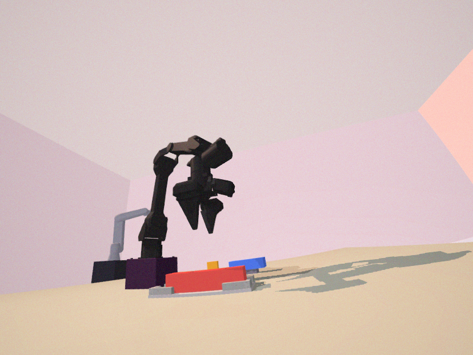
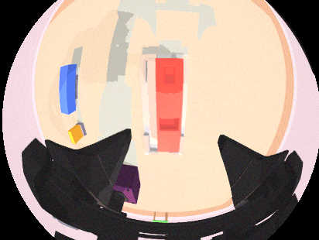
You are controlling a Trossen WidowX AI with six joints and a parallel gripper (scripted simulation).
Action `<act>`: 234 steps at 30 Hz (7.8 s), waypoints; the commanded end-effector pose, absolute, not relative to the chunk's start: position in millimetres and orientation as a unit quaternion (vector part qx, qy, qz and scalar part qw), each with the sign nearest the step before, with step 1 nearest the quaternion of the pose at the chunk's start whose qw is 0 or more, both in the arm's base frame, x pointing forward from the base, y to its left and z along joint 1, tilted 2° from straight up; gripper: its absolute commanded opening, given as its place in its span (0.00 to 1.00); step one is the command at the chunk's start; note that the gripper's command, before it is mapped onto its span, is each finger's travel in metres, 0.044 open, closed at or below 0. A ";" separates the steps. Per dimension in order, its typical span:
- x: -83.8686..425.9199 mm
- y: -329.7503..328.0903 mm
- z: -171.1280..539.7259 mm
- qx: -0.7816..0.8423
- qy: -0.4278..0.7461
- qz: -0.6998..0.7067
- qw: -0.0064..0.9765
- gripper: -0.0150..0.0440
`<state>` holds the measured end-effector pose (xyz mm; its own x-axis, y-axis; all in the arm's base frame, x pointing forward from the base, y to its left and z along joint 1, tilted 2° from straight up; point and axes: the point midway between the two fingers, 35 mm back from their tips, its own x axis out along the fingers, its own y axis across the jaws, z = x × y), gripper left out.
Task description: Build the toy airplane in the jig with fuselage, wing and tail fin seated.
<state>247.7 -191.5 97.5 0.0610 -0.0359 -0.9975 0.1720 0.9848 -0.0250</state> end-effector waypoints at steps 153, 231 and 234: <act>337.1 42.3 110.6 0.151 0.666 -0.145 0.716 0.25; 231.7 -174.5 66.3 0.516 0.469 -0.500 0.513 0.25; 224.4 -180.3 64.3 0.528 0.457 -0.512 0.501 0.25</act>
